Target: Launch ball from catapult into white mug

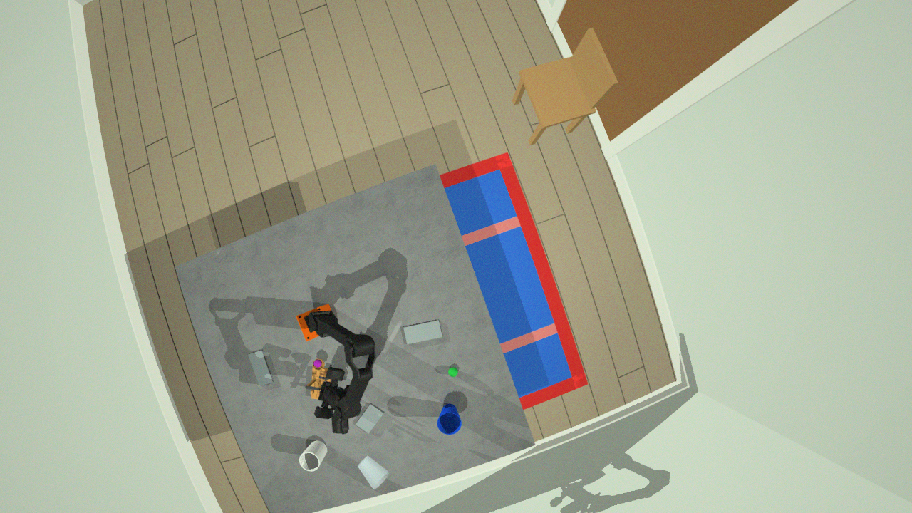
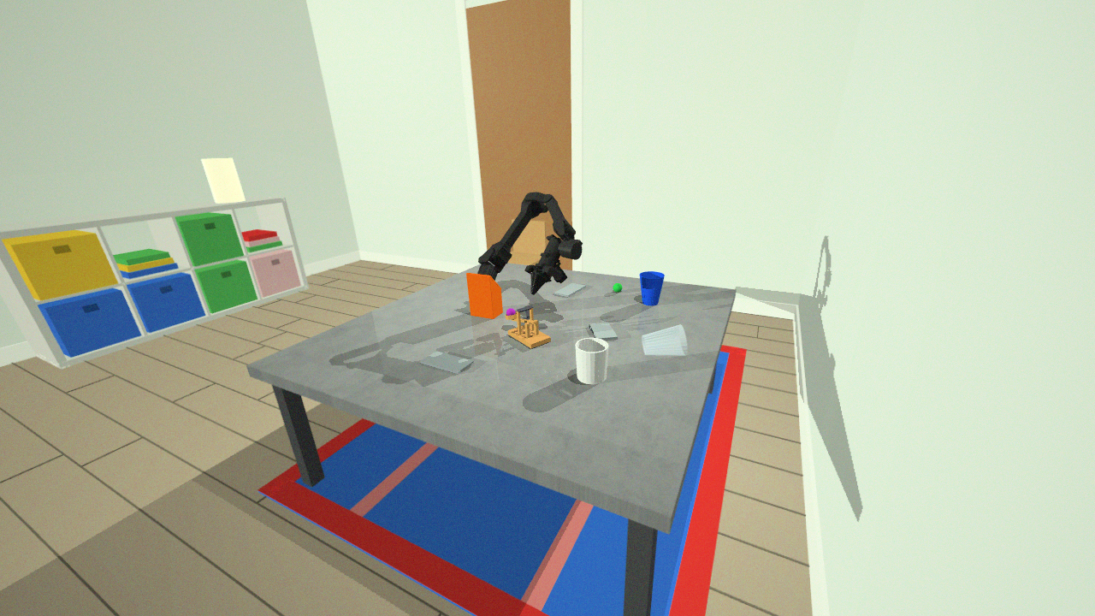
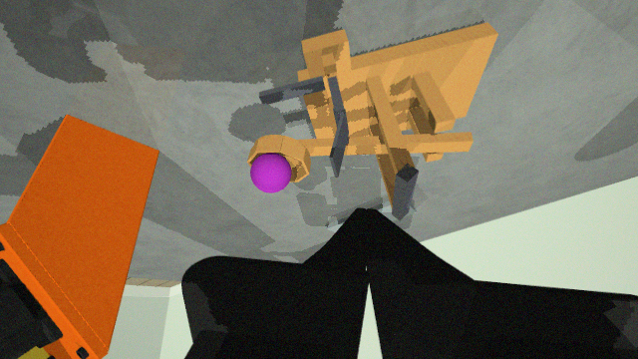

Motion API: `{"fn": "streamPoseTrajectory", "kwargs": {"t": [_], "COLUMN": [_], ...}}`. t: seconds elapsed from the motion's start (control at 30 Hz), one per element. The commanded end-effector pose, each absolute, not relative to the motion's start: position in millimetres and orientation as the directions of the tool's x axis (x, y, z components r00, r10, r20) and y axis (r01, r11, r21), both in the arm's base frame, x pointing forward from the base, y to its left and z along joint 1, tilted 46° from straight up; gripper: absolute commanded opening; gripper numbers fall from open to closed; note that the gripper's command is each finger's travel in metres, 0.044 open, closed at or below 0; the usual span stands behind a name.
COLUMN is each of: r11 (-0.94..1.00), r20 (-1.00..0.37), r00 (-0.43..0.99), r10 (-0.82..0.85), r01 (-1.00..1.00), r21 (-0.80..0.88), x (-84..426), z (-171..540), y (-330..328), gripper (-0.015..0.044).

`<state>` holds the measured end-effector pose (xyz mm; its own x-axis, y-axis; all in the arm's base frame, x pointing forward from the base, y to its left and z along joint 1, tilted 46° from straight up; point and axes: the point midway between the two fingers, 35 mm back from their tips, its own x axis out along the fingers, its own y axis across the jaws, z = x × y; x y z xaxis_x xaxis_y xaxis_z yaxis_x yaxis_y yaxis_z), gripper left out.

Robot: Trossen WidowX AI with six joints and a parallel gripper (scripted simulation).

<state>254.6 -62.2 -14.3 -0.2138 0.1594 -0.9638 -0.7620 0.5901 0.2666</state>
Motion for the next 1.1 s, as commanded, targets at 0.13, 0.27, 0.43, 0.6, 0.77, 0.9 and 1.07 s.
{"fn": "streamPoseTrajectory", "kwargs": {"t": [0.13,0.27,0.43,0.6,0.77,0.9,1.07], "r11": [0.383,0.338,0.338,0.338,0.338,0.338,0.338], "r20": [-0.949,-0.945,-0.945,-0.946,-0.946,-0.946,-0.946], "r00": [-0.3,-0.317,-0.316,-0.316,-0.315,-0.314,-0.314], "r10": [0.093,0.079,0.079,0.079,0.079,0.079,0.08], "r01": [-0.869,-0.883,-0.884,-0.884,-0.884,-0.884,-0.884], "r21": [0.312,0.324,0.324,0.323,0.323,0.322,0.322], "x": [219,212,212,213,215,215,216], "z": [-8,-6,-8,-14,-20,-25,-30], "y": [-47,-45,-43,-38,-32,-27,-21], "gripper": [0.0,0.0,0.0,0.0,0.0,0.0,0.0]}}
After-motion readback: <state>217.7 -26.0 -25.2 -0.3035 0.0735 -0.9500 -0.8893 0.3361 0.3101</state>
